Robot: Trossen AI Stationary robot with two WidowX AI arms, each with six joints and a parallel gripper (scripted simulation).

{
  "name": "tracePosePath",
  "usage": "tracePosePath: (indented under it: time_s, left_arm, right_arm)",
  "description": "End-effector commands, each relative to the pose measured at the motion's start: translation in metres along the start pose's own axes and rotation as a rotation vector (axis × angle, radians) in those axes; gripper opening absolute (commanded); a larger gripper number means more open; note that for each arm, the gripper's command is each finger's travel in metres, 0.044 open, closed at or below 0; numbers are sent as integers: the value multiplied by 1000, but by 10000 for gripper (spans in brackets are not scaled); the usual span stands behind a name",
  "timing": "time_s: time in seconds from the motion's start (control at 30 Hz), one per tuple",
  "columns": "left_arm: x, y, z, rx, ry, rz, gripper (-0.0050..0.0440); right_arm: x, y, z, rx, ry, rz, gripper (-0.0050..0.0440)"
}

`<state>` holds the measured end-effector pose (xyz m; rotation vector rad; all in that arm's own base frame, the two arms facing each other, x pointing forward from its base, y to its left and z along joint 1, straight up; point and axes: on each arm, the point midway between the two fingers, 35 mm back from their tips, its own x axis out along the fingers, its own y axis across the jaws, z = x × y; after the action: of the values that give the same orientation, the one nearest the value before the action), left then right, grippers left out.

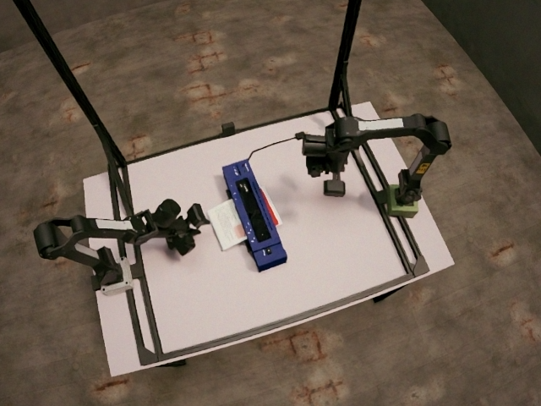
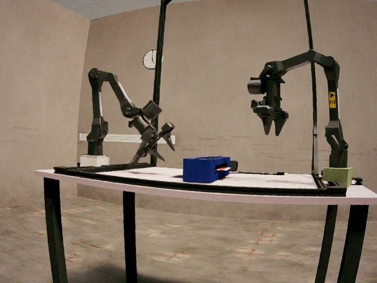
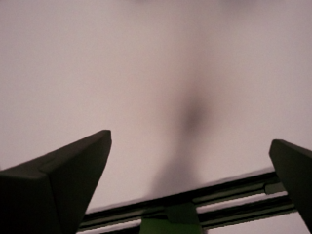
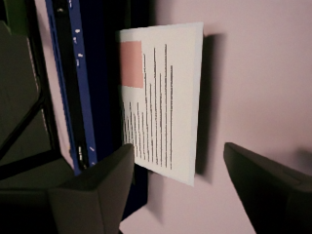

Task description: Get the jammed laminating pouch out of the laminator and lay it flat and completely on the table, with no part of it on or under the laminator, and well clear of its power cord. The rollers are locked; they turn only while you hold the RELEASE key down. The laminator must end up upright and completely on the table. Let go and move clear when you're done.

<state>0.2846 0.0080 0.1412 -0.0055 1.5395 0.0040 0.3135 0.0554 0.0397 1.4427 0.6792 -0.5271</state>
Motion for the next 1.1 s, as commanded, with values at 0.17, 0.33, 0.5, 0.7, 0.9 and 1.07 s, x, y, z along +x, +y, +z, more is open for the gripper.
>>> tracePosePath:
  time_s: [0.17, 0.33, 0.5, 0.7, 0.9, 1.07]
  left_arm:
    - [-6, 0, 2, 0, -24, 1, 440]
    - [-6, 0, 2, 0, -24, 1, 440]
    - [-6, 0, 2, 0, -24, 1, 440]
    - [-6, 0, 2, 0, -24, 1, 440]
    - [-6, 0, 2, 0, -24, 1, 440]
    - [-6, 0, 2, 0, -24, 1, 440]
  right_arm:
    - [0, 3, -1, 4, 0, 10, 268]
    - [0, 3, -1, 4, 0, 10, 268]
    - [0, 3, -1, 4, 0, 10, 268]
    - [0, 3, -1, 4, 0, 10, 268]
    - [0, 3, -1, 4, 0, 10, 268]
    - [-9, 13, 0, 2, 1, 18, 268]
